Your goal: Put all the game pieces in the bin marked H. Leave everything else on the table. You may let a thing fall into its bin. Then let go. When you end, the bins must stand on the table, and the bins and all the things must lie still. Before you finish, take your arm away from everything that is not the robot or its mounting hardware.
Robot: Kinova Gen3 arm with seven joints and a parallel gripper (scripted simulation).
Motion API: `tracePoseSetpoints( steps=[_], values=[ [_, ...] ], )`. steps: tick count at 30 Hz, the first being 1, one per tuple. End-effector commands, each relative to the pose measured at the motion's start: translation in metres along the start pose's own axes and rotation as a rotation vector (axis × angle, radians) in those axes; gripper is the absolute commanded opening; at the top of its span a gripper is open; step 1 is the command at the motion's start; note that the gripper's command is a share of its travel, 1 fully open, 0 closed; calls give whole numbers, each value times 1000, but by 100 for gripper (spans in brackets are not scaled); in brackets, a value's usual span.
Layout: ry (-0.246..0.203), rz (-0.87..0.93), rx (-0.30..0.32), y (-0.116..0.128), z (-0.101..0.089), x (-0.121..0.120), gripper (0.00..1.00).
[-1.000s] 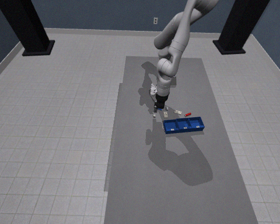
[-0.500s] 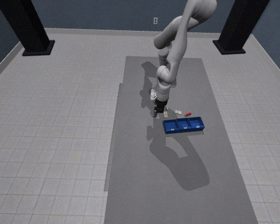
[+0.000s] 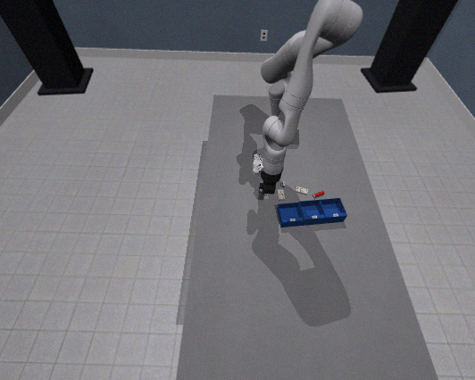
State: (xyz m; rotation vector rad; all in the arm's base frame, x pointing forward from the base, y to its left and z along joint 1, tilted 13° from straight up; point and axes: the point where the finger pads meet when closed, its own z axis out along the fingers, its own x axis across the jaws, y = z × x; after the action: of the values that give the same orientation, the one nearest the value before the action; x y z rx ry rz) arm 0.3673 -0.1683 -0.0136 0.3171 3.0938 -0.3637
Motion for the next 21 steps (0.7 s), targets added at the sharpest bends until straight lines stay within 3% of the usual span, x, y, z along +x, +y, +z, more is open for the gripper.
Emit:
tracePoseSetpoints(
  steps=[1, 21],
  values=[
    [2, 6, -2, 3, 1, 0, 64],
    [-3, -4, 2, 3, 13, -3, 64]
  ],
)
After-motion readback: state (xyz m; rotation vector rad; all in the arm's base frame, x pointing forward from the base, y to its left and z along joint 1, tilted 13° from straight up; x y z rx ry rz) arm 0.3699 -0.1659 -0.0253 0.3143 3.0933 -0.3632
